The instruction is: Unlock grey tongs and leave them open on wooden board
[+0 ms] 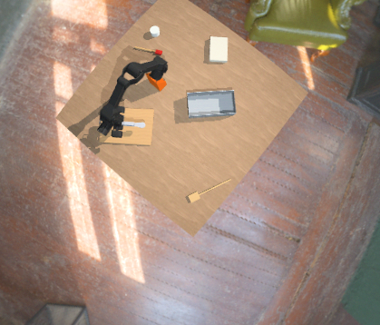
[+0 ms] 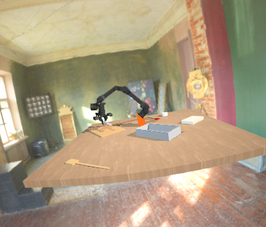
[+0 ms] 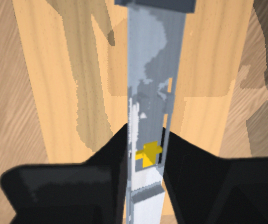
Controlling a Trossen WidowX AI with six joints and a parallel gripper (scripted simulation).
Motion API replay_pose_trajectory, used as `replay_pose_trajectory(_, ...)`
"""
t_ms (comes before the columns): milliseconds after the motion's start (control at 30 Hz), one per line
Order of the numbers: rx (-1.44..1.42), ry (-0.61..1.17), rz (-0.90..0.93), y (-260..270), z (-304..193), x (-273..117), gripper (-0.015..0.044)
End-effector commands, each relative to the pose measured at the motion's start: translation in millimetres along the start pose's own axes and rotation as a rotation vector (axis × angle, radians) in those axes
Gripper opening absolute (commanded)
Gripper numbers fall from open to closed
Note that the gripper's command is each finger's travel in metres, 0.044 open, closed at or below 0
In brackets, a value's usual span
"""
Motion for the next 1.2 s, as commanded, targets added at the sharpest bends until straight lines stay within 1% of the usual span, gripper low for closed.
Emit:
replay_pose_trajectory(0, -0.001, 0.005, 0.003, -2, -1, 7, -0.015)
replay_pose_trajectory(267, -0.001, 0.009, 0.009, -5, -3, 19, -0.015)
replay_pose_trajectory(500, -0.001, 0.009, 0.009, -5, -3, 20, -0.015)
replay_pose_trajectory(1167, -0.002, 0.007, 0.006, -5, -2, 20, 0.0375)
Point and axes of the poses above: the point midway between the two fingers, 35 mm back from their tips, its own x axis out along the fingers, its own y axis across the jaws, z = x × y, the point moved 8 cm from there along -x, back along the fingers, and after that the axes turned 14 degrees about x, right-handed, at the moved point
